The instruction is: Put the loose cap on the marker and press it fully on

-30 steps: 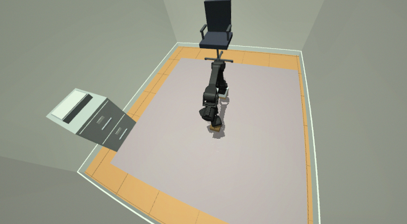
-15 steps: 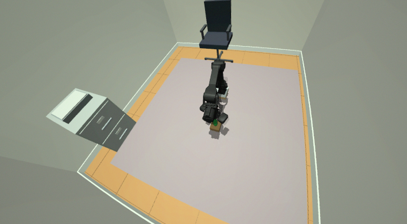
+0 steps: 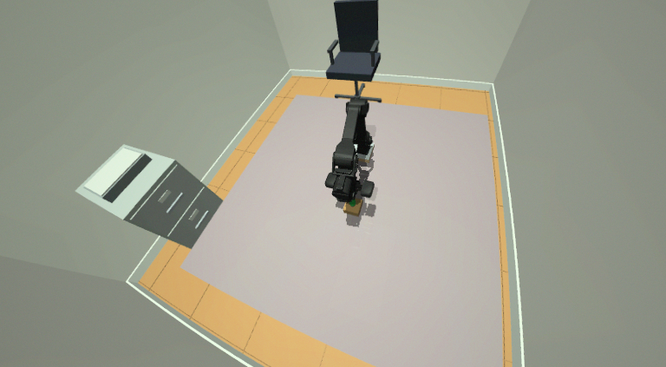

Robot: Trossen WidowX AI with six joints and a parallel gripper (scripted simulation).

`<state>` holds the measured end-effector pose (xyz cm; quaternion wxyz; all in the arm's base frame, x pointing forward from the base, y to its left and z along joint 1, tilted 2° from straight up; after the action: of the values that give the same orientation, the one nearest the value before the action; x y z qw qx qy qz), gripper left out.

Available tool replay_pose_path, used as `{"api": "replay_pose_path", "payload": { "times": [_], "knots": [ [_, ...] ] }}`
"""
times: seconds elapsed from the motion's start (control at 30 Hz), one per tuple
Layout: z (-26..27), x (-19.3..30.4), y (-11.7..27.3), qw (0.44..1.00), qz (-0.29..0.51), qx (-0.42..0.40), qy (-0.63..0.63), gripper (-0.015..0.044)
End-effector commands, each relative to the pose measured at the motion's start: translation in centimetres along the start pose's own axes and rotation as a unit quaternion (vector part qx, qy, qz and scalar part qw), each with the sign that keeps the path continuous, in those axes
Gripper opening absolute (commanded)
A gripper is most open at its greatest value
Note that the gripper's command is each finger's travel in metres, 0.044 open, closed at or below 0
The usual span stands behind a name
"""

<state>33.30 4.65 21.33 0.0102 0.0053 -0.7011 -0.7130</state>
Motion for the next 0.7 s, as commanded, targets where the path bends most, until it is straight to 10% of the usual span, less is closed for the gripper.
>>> {"api": "replay_pose_path", "payload": {
  "times": [0.0,0.67],
  "knots": [
    [0.0,0.0,-0.3,1.000,-0.001,-0.001,0.006,0.0000],
    [0.0,0.0,-3.2,1.000,-0.001,-0.001,0.006,0.0000]
  ]
}}
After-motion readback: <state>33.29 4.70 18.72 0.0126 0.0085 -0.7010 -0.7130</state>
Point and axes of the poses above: the point midway between the two fingers, 35 mm back from their tips, its own y axis back along the fingers, its own z axis across the jaws, x = y × z, the point moved 8 cm from there along y, back along the fingers
